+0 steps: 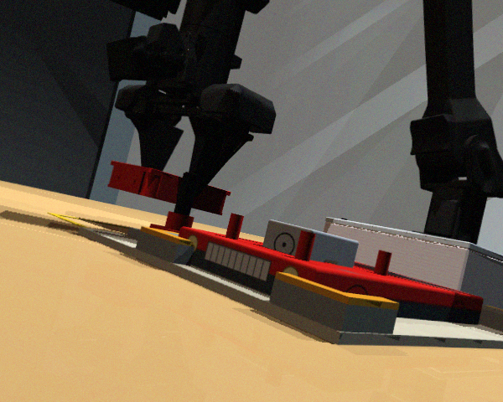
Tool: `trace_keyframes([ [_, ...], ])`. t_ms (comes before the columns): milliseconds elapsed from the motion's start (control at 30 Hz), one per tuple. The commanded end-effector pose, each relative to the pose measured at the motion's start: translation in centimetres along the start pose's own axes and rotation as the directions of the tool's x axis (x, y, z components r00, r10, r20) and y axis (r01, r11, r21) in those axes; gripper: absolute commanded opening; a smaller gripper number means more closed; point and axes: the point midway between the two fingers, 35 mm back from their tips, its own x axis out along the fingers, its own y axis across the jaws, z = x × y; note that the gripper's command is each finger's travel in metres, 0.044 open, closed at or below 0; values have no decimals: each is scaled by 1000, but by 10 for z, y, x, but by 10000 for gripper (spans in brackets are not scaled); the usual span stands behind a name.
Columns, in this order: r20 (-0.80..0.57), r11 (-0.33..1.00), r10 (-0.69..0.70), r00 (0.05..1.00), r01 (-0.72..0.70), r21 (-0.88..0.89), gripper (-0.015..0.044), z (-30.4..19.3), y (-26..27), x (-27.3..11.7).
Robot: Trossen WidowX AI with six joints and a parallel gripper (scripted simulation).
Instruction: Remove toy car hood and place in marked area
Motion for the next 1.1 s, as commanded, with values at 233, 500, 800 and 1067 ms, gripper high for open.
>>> trace_keyframes([
  [233, -9, 1000, 1, 1000, -2, -4, 0, -3, 1, 12],
  [500, -9, 1000, 2, 1000, -2, -4, 0, -4, 1, 16],
  [800, -9, 1000, 1, 1000, -2, -4, 0, -3, 1, 18],
  [1067, -9, 1000, 1, 1000, -2, -4, 0, -3, 1, 22],
])
